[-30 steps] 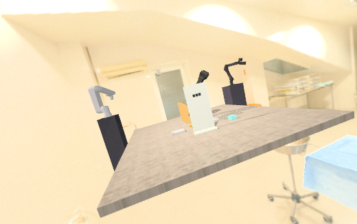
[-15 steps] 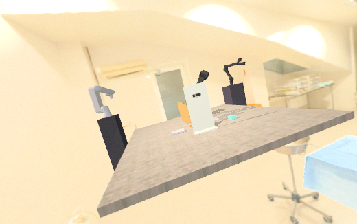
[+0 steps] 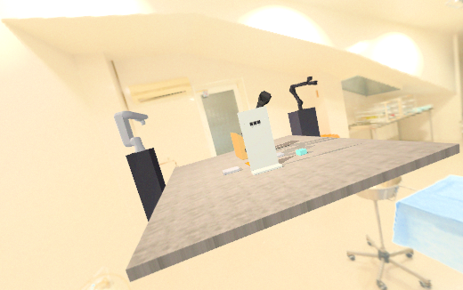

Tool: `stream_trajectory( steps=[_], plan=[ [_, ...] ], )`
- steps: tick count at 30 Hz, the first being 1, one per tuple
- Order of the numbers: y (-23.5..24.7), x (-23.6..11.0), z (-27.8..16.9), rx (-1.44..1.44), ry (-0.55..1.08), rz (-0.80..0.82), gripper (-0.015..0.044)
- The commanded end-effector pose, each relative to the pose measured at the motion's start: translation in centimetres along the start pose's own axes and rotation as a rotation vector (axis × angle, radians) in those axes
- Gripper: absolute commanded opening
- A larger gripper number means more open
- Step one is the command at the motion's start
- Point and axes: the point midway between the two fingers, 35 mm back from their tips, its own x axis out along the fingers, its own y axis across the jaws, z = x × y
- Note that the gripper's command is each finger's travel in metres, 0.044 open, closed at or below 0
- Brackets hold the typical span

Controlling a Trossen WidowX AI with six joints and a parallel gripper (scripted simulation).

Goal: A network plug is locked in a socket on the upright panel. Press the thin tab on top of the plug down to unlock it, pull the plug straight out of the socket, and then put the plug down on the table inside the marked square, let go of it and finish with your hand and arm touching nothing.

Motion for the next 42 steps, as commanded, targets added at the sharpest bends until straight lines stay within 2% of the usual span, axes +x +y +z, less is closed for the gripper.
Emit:
stream_trajectory(
  steps=[1,42],
  plan=[
    [0.3,0.2,-0.1,0.01,0.005,0.005,0.0],
    [1.4,1.6,0.0,0.011,0.003,0.004,0.0]
  ],
)
